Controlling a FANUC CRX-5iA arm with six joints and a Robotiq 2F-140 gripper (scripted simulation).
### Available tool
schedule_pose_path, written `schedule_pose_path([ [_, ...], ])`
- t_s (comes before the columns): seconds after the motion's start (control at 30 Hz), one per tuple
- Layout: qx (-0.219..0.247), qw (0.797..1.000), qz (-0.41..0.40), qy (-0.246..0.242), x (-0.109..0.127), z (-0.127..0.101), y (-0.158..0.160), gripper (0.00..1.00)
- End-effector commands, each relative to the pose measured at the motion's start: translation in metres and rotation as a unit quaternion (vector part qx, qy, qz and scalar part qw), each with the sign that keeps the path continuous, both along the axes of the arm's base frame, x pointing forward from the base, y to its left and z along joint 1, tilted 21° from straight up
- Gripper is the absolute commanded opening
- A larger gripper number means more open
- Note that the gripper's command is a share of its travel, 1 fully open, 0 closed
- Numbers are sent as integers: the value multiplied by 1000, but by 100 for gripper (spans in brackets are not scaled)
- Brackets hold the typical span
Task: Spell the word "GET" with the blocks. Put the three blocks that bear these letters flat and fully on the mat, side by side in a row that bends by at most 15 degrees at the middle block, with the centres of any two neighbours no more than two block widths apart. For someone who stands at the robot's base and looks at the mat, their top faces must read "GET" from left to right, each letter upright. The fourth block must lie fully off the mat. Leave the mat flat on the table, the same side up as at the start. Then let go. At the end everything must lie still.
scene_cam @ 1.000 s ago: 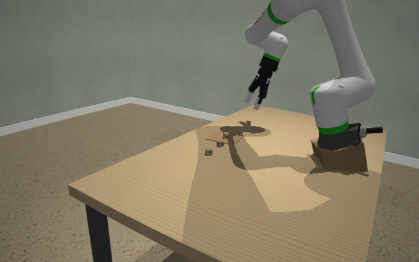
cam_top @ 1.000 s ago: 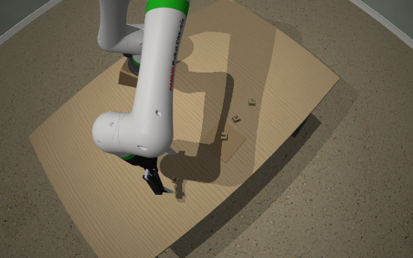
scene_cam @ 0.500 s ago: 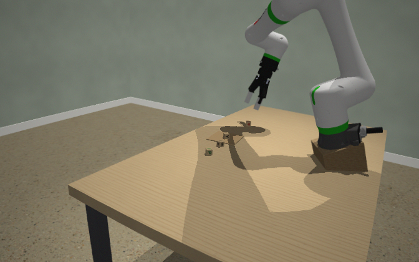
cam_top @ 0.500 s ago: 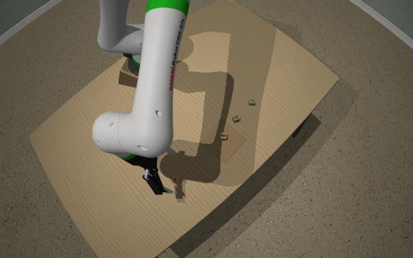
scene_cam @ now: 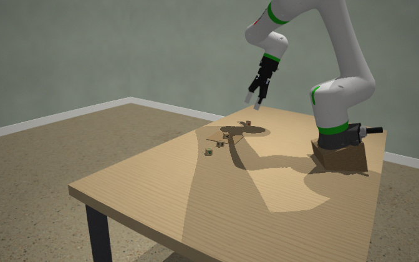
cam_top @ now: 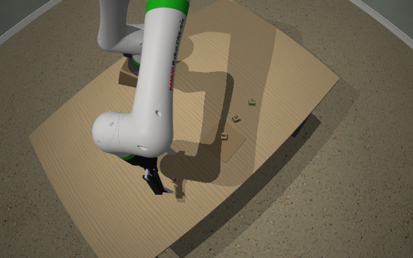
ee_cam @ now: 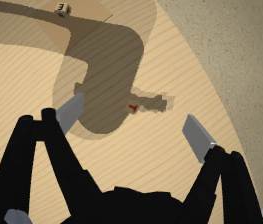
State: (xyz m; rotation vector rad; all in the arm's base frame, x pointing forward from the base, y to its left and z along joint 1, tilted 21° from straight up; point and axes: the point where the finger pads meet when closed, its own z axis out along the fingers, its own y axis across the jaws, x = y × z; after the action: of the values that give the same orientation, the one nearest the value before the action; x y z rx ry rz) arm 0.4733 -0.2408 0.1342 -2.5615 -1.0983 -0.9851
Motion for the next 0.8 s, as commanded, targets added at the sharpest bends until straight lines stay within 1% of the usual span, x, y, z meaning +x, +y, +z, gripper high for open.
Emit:
schedule_pose_path([
  [0.0, 0, 1000, 0, 0, 0, 0, 0, 100],
  [0.17, 0, 1000, 1, 0, 0, 0, 0, 100],
  [0.33, -5, 1000, 10, 3, 2, 0, 8, 100],
  [0.37, -8, 1000, 17, 5, 3, 0, 13, 100],
  [0.47, -24, 998, 51, 15, 7, 1, 40, 100],
  [0.57, -49, 993, 100, 26, 10, 3, 76, 100],
  [0.77, -88, 981, 170, 37, 12, 7, 128, 100],
])
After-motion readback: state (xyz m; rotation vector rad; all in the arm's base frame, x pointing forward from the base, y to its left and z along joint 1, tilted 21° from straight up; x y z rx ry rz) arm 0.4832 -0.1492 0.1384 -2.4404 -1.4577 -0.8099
